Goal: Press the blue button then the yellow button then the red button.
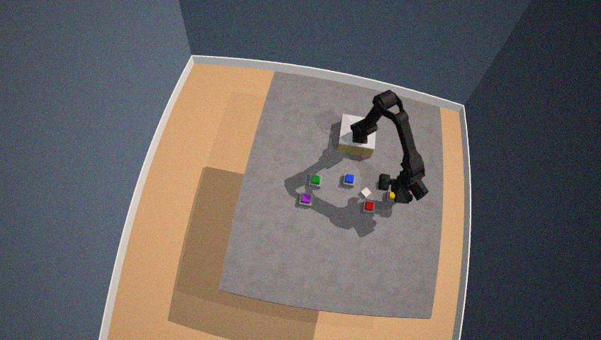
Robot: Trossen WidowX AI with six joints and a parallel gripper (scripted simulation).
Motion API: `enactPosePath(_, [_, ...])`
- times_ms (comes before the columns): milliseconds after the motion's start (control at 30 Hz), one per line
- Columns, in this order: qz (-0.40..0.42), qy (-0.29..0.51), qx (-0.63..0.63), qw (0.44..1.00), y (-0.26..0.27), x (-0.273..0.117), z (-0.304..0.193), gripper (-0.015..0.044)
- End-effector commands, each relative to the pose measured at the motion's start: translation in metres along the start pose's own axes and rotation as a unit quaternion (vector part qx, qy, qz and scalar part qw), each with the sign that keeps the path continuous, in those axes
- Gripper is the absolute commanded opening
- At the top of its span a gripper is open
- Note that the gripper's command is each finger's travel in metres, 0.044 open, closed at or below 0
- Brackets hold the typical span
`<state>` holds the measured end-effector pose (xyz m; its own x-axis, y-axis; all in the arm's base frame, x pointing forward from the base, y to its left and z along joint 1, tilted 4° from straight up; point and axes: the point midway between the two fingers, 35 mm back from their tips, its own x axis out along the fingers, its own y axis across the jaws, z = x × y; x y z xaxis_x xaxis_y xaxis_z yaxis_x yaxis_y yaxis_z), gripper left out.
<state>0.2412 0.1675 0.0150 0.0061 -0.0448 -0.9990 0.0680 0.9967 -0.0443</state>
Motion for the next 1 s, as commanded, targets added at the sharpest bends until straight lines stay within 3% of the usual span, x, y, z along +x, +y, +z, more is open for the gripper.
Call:
enactPosePath(0, [-0.002,0.004,0.001,1.000,0.000,-0.022,-0.001,0.0020])
enactPosePath(133, [-0.002,0.005,0.001,1.000,-0.001,-0.061,-0.002,0.0020])
enactPosePath(333, [-0.002,0.004,0.001,1.000,-0.008,-0.061,0.005,0.0020])
enactPosePath(567, [-0.006,0.002,0.001,1.000,-0.092,-0.062,0.059,0.0020])
enactPosePath(700, [-0.006,0.002,0.001,1.000,-0.101,-0.062,0.063,0.0020])
enactPosePath(867, [-0.006,0.002,0.001,1.000,-0.102,-0.010,0.064,0.0020])
enactPosePath(967, [-0.006,0.002,0.001,1.000,-0.102,0.000,0.063,0.0020])
